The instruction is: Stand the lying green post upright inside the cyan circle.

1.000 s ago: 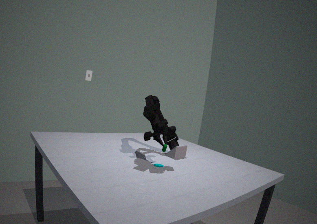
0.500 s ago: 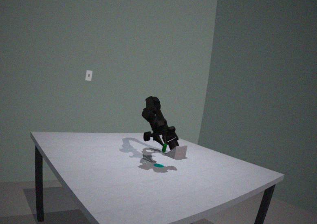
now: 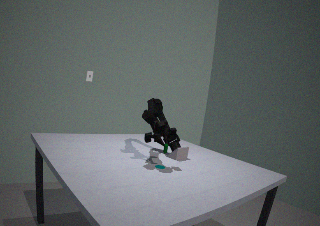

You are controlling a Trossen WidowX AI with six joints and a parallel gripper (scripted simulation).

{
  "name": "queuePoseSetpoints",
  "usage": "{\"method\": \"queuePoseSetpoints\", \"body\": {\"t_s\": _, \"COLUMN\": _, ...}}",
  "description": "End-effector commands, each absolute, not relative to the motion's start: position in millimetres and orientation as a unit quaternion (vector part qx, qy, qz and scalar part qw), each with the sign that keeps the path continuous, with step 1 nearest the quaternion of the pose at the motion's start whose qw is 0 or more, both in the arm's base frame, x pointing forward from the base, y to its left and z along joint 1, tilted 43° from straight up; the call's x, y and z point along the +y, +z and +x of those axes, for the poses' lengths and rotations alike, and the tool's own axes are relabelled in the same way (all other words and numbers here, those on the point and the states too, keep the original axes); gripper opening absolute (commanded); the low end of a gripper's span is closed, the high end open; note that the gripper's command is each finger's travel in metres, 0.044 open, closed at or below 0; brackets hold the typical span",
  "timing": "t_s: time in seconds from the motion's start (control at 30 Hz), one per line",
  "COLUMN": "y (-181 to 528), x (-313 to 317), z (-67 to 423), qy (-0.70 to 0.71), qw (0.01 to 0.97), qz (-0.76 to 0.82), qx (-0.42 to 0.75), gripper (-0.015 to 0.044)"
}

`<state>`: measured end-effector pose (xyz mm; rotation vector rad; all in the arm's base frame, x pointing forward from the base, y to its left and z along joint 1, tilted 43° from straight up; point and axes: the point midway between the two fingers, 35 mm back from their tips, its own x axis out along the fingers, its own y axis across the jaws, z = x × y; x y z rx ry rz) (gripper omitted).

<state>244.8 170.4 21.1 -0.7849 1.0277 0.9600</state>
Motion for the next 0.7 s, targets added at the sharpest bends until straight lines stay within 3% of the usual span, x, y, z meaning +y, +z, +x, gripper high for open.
{"method": "queuePoseSetpoints", "body": {"t_s": 0.0, "y": 20.3, "x": 169.1, "z": 241.8, "qy": 0.439, "qw": 0.697, "qz": -0.348, "qx": 0.447, "gripper": 0.0022}}
{"method": "queuePoseSetpoints", "body": {"t_s": 0.67, "y": 27.0, "x": 166.5, "z": 240.4, "qy": 0.464, "qw": 0.725, "qz": -0.340, "qx": 0.379, "gripper": 0.0022}}
